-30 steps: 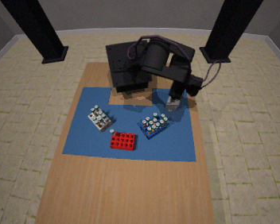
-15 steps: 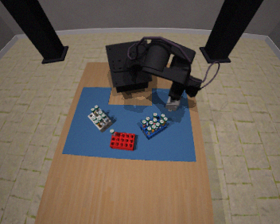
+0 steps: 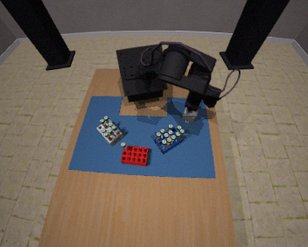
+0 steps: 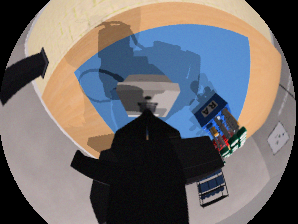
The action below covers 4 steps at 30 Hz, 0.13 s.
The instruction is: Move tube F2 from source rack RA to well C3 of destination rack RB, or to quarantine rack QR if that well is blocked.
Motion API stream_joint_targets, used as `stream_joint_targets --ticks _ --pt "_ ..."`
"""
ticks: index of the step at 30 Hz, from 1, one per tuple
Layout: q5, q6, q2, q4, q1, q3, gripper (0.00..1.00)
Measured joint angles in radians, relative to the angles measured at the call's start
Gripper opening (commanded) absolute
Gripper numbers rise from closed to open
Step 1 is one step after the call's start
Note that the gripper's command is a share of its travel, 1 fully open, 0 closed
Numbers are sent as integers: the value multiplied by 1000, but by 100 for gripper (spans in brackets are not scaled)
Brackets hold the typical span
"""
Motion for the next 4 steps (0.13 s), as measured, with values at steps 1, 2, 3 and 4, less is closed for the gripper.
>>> stream_joint_targets --ticks 1,2,3,4 --pt "-1 -2 2 2 -2 0 0" --pt "-1 -4 4 4 -3 0 0" --pt "-2 -6 6 6 -5 0 0" --pt "-2 -8 8 7 -6 0 0"
